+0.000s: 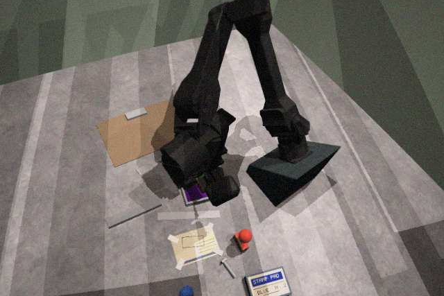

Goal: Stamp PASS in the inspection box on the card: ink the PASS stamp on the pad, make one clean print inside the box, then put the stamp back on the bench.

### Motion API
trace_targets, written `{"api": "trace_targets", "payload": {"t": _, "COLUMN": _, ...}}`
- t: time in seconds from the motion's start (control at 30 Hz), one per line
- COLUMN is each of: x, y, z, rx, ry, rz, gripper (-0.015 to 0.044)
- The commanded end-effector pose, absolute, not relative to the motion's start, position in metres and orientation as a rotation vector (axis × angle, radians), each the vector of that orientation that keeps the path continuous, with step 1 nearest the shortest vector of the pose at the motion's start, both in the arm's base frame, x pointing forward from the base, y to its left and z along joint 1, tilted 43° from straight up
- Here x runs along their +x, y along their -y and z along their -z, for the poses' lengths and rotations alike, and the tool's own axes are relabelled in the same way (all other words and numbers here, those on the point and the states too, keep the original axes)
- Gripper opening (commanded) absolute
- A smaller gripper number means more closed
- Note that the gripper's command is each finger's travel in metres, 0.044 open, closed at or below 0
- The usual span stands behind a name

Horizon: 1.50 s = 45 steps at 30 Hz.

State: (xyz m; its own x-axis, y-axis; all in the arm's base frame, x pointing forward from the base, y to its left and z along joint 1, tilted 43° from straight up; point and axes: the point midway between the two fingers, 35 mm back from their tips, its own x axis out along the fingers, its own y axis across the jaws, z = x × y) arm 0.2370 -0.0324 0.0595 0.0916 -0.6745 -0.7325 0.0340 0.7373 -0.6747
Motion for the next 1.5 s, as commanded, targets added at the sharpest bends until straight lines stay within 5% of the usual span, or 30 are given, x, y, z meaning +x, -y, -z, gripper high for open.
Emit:
{"api": "trace_targets", "payload": {"t": 0.0, "x": 0.237, "y": 0.036, "z": -0.057, "rx": -0.578, "ry": -1.395, "rz": 0.575, "gripper": 0.0000}}
{"api": "trace_targets", "payload": {"t": 1.47, "x": 0.237, "y": 0.051, "z": -0.042, "rx": -0.579, "ry": -1.393, "rz": 0.580, "gripper": 0.0000}}
